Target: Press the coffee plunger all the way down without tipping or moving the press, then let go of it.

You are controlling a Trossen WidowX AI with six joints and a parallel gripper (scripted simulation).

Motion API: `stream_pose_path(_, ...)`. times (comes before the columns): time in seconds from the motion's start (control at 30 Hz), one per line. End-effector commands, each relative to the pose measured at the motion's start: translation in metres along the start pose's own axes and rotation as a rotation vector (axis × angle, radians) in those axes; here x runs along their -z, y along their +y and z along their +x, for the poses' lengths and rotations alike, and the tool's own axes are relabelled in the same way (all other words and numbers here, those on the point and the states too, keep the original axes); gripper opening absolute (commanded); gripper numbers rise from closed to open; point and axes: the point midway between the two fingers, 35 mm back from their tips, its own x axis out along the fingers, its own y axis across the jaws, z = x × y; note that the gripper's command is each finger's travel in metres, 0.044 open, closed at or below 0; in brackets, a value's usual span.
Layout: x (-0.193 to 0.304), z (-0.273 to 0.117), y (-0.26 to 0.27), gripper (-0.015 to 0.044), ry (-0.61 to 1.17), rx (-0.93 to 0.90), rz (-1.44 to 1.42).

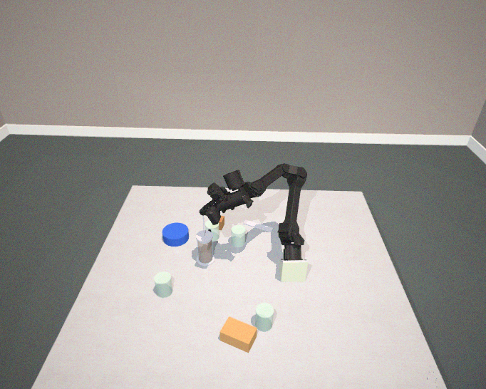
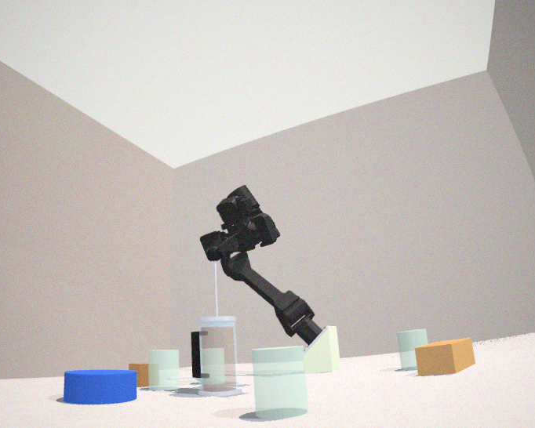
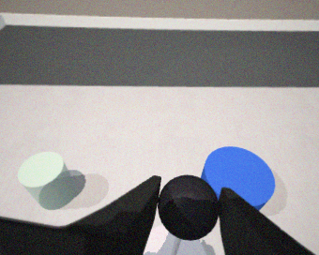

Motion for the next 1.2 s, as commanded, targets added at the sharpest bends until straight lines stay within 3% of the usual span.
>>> stream_pose_path(0.0, 0.002, 0.001, 0.0, 0.0123, 0.003, 0.002, -0.007)
stream_pose_path(1.17, 0.045, 0.034, 0.005, 0.0123, 0.008, -0.002, -0.005)
